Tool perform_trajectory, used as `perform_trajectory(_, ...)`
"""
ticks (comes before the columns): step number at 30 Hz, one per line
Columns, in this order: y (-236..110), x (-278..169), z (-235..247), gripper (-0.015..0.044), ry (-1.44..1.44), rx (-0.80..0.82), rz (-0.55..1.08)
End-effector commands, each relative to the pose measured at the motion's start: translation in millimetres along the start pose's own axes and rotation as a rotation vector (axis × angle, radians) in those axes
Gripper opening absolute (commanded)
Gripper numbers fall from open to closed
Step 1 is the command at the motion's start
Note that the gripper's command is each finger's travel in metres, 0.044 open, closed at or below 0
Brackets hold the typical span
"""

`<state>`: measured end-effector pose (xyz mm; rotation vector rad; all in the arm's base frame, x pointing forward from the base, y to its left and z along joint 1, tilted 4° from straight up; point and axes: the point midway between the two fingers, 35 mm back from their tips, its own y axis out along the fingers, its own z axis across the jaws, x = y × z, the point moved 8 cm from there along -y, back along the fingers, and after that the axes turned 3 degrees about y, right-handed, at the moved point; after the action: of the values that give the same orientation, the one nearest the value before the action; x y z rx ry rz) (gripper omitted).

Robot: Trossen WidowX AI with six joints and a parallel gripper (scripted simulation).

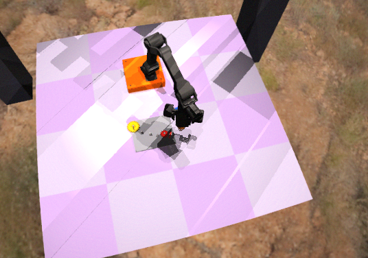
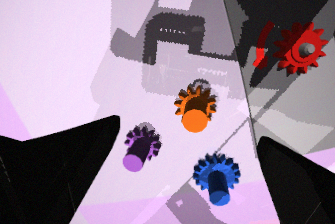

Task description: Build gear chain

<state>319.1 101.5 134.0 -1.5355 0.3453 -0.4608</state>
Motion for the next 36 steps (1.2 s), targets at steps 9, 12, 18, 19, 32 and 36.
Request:
perform_trajectory(9, 18.4, -3.0, 0.3, 0.0440, 0.027, -0.054, 0.036)
perform_trajectory(12, 19.6, -3.1, 0.2, 0.0440, 0.027, -0.054, 0.036)
perform_trajectory(18, 25.2, -3.2, 0.0, 0.0440, 0.027, -0.054, 0.036)
perform_trajectory(19, 26.8, -3.2, -0.1, 0.0440, 0.027, -0.054, 0.036)
perform_trajectory(32, 46.4, -4.3, -1.6, 0.0440, 0.027, -0.054, 0.036)
perform_trajectory(36, 46.7, -4.3, -1.6, 0.0440, 0.027, -0.054, 0.036)
